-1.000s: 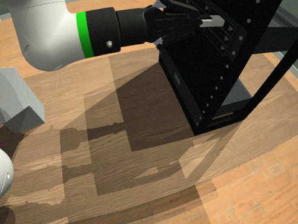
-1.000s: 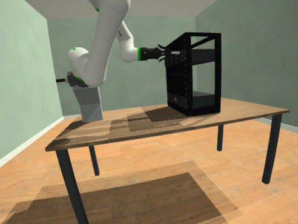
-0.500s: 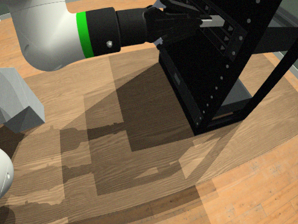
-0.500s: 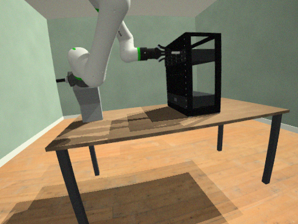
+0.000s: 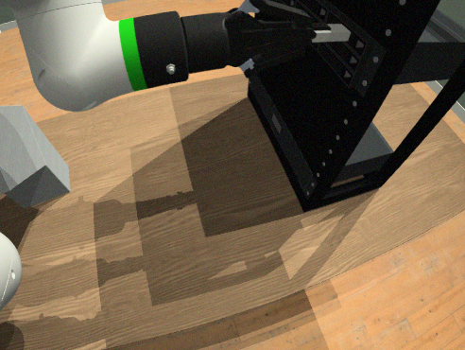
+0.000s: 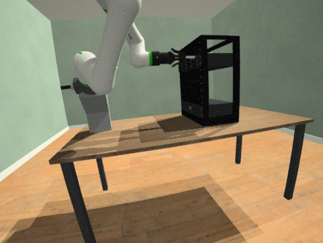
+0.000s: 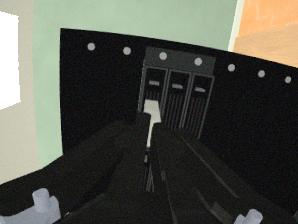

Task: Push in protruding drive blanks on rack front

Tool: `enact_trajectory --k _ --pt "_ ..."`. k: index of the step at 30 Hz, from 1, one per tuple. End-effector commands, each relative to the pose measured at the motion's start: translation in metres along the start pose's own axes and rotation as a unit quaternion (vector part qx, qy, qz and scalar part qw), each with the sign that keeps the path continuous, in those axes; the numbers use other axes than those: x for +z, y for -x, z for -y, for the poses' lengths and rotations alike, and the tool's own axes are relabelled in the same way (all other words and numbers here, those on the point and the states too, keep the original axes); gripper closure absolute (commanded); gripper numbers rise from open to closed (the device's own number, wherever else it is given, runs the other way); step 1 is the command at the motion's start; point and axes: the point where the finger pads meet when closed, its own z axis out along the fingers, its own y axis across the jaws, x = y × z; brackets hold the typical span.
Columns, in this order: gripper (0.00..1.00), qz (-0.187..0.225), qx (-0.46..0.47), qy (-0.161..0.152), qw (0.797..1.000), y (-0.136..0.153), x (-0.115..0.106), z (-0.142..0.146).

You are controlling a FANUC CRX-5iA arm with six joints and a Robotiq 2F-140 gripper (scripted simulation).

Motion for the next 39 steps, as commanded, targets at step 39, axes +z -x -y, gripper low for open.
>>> enact_trajectory --k 39 --pt "0.90 0.000 0.000 -0.001 1.000 0.000 -0.082 0.001"
